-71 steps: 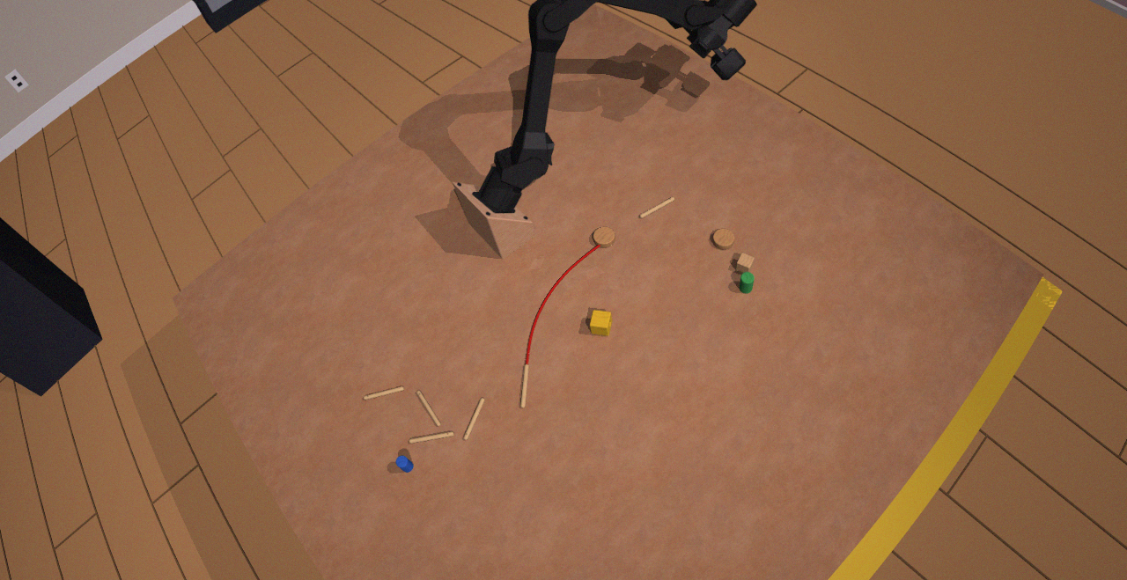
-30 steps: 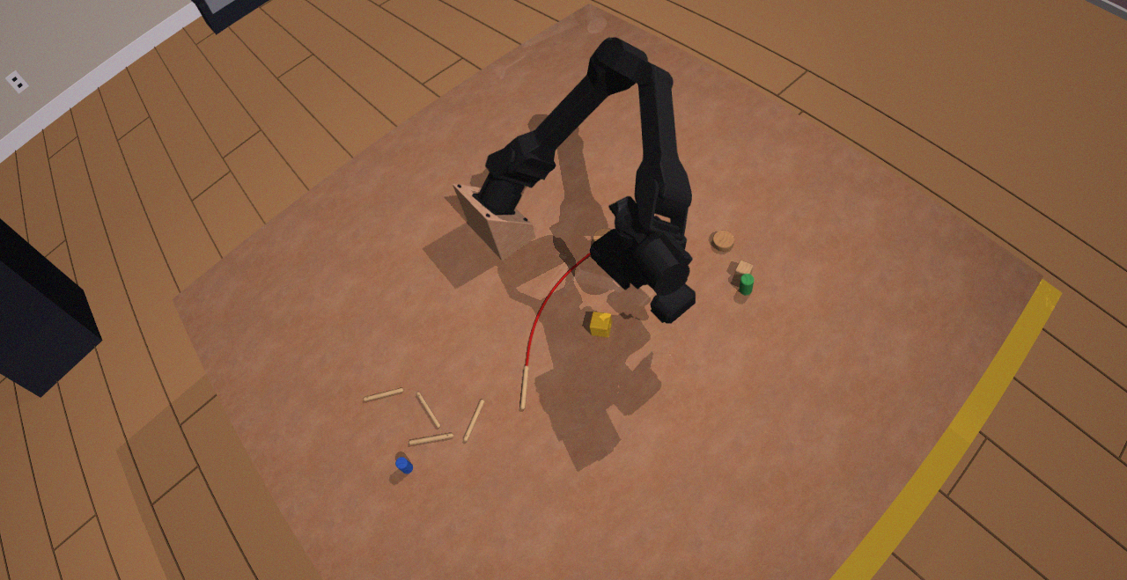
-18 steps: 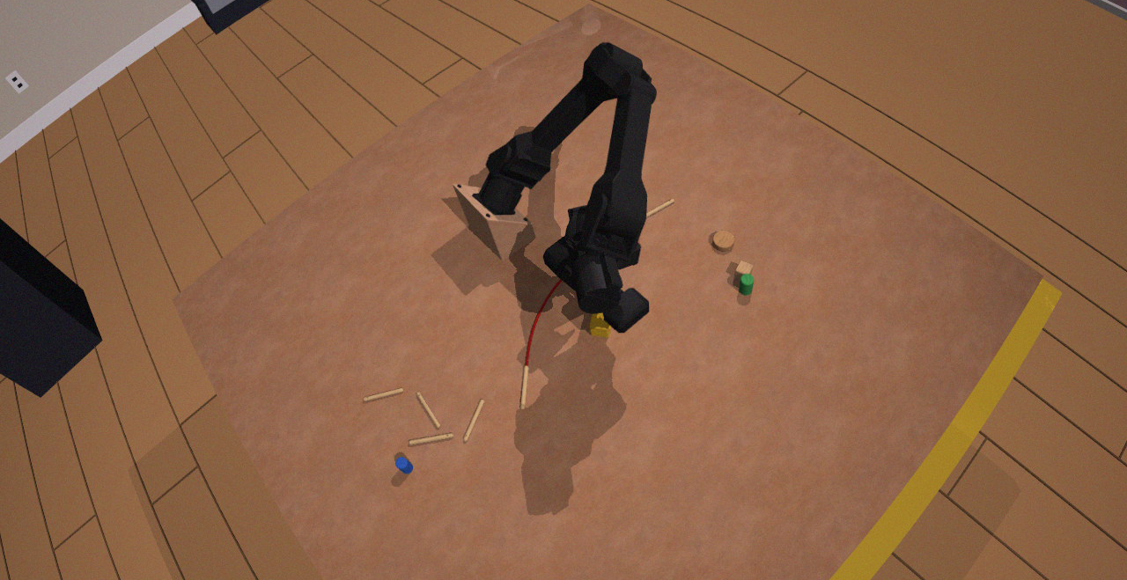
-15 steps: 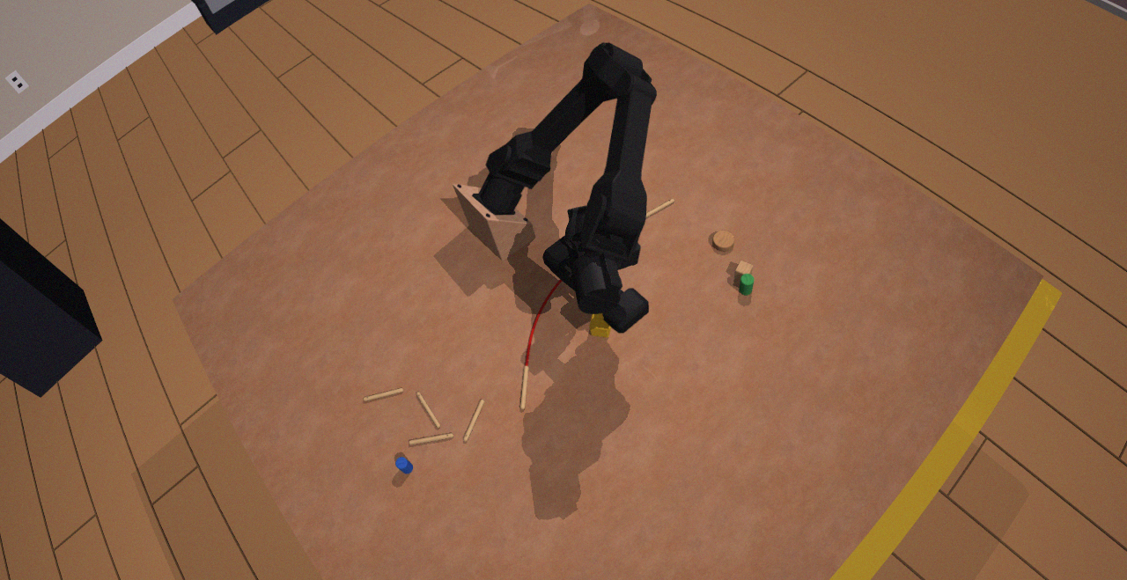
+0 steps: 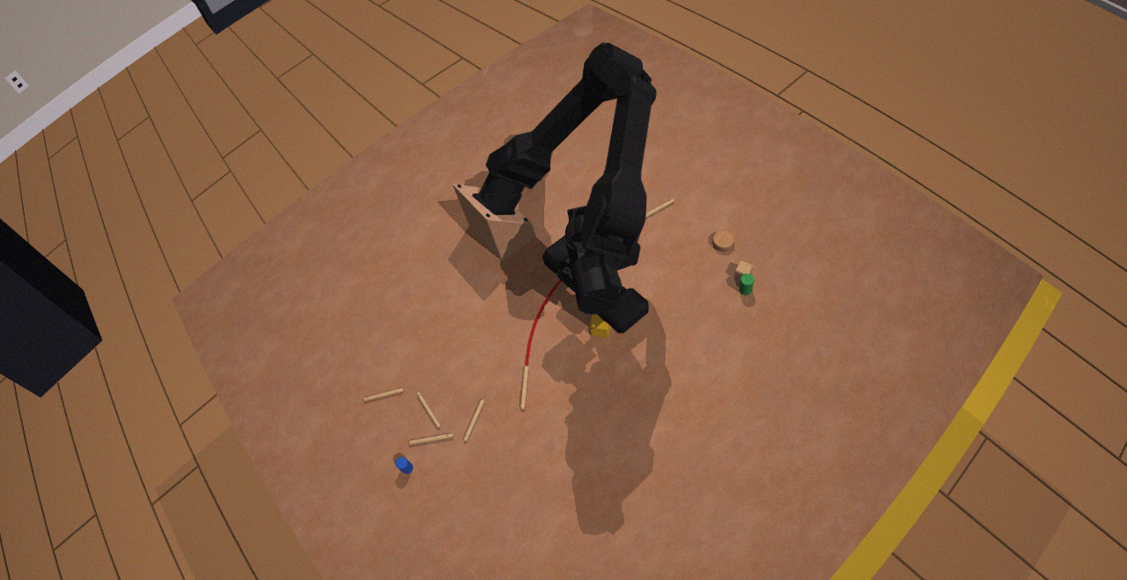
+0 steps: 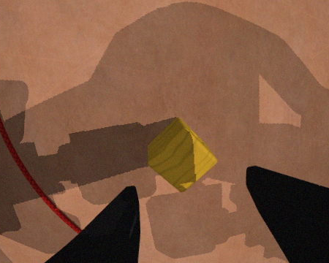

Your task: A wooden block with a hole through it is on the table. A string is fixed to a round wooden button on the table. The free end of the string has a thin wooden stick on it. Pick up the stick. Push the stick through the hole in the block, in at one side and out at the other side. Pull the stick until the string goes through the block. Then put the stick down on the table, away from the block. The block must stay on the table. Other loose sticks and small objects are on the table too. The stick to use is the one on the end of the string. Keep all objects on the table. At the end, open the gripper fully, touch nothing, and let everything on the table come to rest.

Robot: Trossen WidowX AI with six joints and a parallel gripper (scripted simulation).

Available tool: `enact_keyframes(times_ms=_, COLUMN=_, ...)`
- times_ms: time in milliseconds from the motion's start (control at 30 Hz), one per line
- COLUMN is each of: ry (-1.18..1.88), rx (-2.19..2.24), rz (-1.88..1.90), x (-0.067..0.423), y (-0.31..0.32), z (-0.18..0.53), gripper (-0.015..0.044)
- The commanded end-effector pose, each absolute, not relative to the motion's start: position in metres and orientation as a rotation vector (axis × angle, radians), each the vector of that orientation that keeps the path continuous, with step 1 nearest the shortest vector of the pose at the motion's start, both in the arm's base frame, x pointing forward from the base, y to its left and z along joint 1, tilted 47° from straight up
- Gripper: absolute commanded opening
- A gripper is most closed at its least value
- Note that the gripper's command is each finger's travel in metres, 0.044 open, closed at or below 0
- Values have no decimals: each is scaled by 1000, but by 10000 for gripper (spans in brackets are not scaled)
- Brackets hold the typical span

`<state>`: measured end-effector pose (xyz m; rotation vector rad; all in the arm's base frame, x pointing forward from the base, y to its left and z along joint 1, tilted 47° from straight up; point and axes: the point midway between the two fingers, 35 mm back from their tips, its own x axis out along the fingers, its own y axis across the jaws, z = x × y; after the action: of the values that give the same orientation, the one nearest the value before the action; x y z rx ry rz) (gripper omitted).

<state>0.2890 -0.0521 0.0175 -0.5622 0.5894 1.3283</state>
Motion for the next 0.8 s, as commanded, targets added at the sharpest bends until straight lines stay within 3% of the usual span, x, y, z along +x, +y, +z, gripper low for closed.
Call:
enact_keyframes(times_ms=0, ry=589, rx=-562, rz=1328, x=289, y=-52, z=18, gripper=242)
enact_keyframes(times_ms=100, ry=589, rx=-562, rz=1328, x=289, y=-52, z=18, gripper=242)
enact_keyframes(times_ms=400, ry=589, rx=-562, rz=1328, x=289, y=-52, z=17, gripper=6)
enact_keyframes(times_ms=767, ry=589, rx=-562, rz=1328, x=289, y=-52, z=17, gripper=0)
